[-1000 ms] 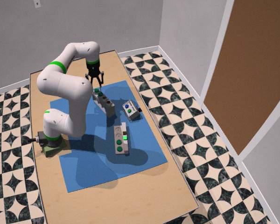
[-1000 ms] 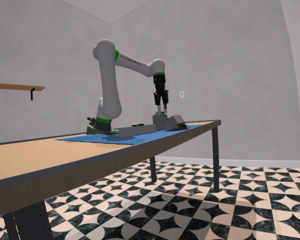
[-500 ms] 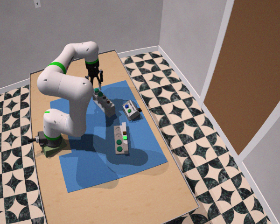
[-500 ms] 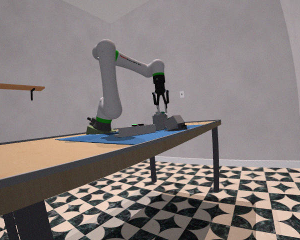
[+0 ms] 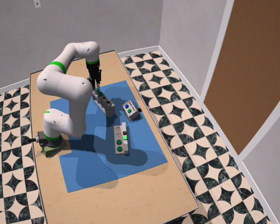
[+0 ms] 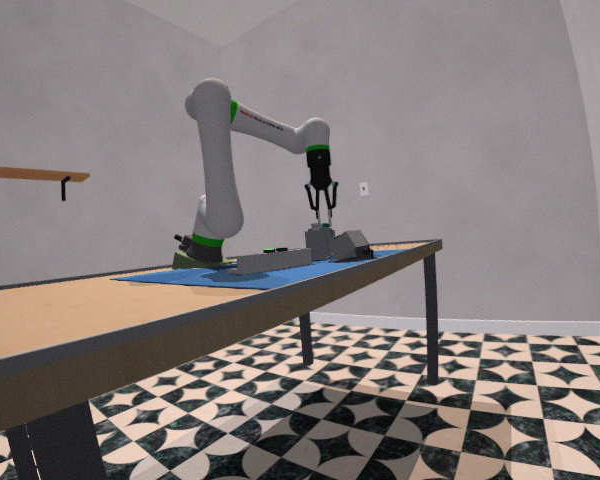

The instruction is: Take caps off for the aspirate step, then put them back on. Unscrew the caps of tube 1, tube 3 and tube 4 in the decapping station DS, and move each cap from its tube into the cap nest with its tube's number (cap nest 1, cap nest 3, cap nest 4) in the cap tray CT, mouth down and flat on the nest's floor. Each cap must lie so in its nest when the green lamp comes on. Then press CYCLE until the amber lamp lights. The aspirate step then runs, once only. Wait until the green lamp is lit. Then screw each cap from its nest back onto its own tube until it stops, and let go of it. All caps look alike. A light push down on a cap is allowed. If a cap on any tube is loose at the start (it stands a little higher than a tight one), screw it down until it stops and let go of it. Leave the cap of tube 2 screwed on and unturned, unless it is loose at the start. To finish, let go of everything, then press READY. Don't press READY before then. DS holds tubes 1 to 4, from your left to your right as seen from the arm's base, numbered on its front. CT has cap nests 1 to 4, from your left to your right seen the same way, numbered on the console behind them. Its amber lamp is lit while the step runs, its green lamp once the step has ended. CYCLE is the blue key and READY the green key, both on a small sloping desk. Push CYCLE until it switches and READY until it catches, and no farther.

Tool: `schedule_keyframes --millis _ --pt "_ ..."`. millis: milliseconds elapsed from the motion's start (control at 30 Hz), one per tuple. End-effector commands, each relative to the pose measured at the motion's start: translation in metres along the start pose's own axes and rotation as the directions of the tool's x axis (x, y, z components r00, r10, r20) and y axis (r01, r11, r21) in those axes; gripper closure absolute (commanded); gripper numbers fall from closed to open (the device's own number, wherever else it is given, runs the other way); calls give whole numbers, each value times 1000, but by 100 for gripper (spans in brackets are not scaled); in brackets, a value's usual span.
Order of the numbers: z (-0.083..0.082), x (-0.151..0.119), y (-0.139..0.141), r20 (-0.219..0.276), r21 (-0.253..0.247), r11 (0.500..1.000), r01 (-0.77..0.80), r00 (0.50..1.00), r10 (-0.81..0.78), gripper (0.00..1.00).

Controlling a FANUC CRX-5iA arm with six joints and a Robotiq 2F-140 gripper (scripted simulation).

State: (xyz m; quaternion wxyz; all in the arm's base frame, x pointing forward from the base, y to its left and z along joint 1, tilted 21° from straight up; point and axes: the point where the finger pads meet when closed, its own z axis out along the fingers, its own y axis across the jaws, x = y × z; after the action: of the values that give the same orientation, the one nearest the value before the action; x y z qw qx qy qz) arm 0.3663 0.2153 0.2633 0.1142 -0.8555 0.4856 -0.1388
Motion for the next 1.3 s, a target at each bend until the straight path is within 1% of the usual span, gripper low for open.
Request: schedule_keyframes --millis 0,367,433,533,633,733,767,1000,1033,1267 --pt "0 0 0 3 -2 1000 3 1000 -3 100" --pt "0 0 0 3 -2 1000 3 1000 -3 100" --pt "0 0 0 3 -3 995 -96 995 97 100" --pt "0 0 0 2 -3 970 -244 970 244 100" --pt "0 0 0 2 -3 922 -386 922 386 100" --pt "0 0 0 2 -4 860 -510 860 510 100" --pt "0 0 0 1 -4 846 -534 846 534 100" --pt "0 0 0 1 -4 846 -534 846 534 100" --pt "0 0 0 1 -4 846 -534 846 534 65" --pt "0 0 0 1 -4 846 -534 846 534 65"
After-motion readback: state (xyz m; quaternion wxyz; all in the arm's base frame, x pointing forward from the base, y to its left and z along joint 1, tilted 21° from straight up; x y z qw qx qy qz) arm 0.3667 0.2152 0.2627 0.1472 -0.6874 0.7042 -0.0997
